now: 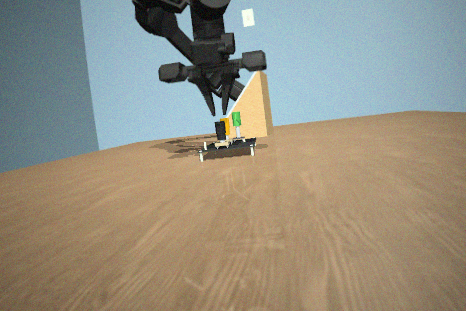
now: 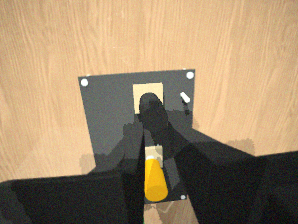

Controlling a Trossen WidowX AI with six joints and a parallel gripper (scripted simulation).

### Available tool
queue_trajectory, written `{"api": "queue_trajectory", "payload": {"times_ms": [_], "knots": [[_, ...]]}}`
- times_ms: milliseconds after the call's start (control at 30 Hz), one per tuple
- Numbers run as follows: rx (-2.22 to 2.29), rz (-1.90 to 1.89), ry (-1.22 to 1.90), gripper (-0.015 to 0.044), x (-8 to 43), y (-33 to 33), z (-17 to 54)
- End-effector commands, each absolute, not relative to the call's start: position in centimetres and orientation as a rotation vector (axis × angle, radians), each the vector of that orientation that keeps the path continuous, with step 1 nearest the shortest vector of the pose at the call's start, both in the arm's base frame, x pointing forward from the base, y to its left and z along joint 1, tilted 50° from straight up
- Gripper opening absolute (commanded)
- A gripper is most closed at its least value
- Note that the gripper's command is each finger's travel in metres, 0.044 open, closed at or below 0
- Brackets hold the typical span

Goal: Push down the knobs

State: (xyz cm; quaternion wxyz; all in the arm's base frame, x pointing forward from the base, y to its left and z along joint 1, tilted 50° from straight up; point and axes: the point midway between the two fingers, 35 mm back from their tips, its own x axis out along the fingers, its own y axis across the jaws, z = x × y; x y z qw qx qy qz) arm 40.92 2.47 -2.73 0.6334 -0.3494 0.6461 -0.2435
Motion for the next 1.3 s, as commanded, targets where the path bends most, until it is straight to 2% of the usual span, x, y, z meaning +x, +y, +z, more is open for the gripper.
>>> {"api": "queue_trajectory", "payload": {"times_ms": [0, 133, 367, 733, 1267], "knots": [[-0.799, -0.559, 1.48, 0.0157, 40.9, 2.3, -2.8], [-0.798, -0.557, 1.48, 0.0263, 40.3, 2.5, -2.7], [-0.79, -0.547, 1.483, 0.044, 33.1, 4.1, -1.7], [-0.792, -0.558, 1.487, 0.044, 21.1, 2.8, -0.7], [-0.792, -0.558, 1.487, 0.044, 20.9, 2.7, -0.6]]}}
